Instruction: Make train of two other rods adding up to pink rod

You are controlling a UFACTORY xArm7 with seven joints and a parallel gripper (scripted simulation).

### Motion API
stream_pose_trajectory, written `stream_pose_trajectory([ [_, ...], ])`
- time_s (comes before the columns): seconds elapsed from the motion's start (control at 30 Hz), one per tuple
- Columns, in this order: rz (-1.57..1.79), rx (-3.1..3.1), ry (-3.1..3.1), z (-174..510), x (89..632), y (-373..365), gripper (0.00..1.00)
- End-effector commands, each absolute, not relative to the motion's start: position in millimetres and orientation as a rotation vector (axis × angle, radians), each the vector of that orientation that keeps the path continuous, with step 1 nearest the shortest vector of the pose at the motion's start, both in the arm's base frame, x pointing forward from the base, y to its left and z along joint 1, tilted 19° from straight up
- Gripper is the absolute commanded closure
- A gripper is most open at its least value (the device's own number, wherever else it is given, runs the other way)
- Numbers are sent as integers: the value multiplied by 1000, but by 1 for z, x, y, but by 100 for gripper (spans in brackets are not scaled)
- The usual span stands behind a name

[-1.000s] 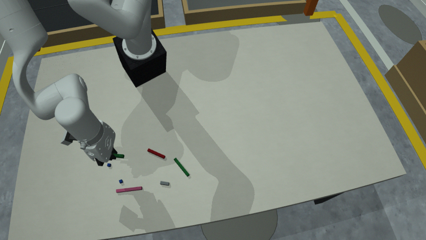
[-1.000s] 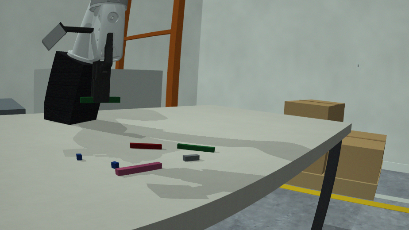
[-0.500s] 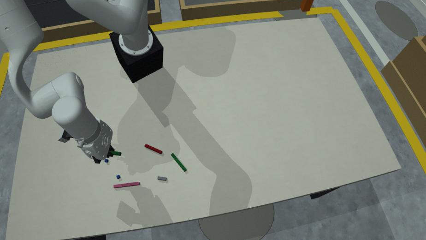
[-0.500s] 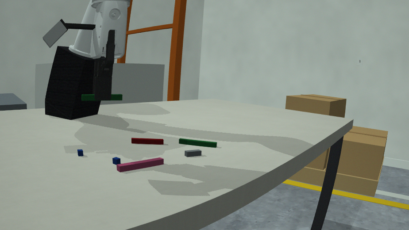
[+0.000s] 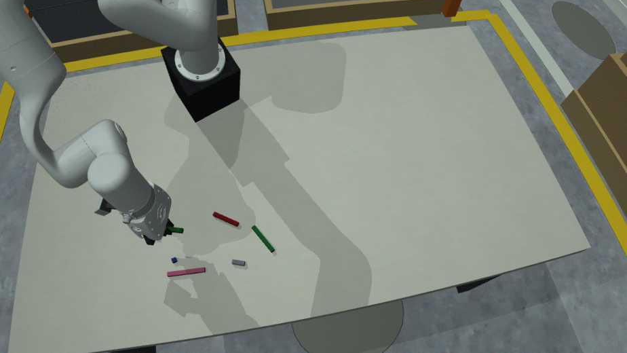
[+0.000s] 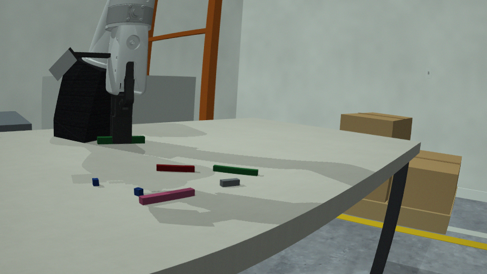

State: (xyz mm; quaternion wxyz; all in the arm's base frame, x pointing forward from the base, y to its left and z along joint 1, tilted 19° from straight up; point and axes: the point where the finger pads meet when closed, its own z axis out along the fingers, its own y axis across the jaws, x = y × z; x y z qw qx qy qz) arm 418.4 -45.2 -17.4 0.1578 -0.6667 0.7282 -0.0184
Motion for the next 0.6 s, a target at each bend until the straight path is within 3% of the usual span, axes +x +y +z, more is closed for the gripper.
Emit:
stream_pose_trajectory([
  [0.0,-62,-1903,2083,-29,425,-43,96],
  [0.57,-62,-1903,2083,-65,435,-37,96],
])
